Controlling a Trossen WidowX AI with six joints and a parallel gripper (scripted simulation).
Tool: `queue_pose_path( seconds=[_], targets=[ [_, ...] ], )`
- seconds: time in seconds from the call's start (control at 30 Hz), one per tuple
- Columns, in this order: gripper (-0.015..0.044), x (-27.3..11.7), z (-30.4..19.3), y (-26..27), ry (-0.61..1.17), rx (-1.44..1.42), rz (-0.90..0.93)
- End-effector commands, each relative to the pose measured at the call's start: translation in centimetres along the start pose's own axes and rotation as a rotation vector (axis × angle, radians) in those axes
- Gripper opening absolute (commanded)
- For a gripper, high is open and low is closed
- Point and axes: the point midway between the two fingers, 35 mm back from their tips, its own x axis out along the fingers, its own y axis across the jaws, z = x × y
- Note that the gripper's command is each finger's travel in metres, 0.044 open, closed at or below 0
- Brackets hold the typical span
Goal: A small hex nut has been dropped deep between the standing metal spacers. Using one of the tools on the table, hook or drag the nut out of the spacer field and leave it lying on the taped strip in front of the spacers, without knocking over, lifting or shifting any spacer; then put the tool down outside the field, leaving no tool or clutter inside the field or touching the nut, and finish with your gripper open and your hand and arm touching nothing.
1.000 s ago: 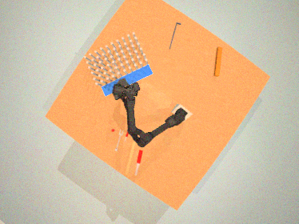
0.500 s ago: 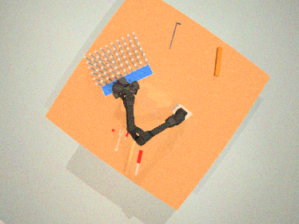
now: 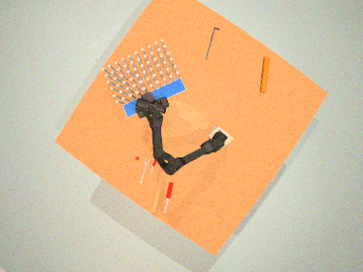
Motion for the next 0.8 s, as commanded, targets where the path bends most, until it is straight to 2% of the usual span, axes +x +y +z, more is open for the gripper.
queue_pose_path(
  seconds=[0.0,0.77],
  targets=[
    [0.0,0.2,0.1,0.1,-0.001,-0.008,0.007],
    [0.0,1.5,-0.4,-0.5,-0.003,0.0,0.005]
  ],
)
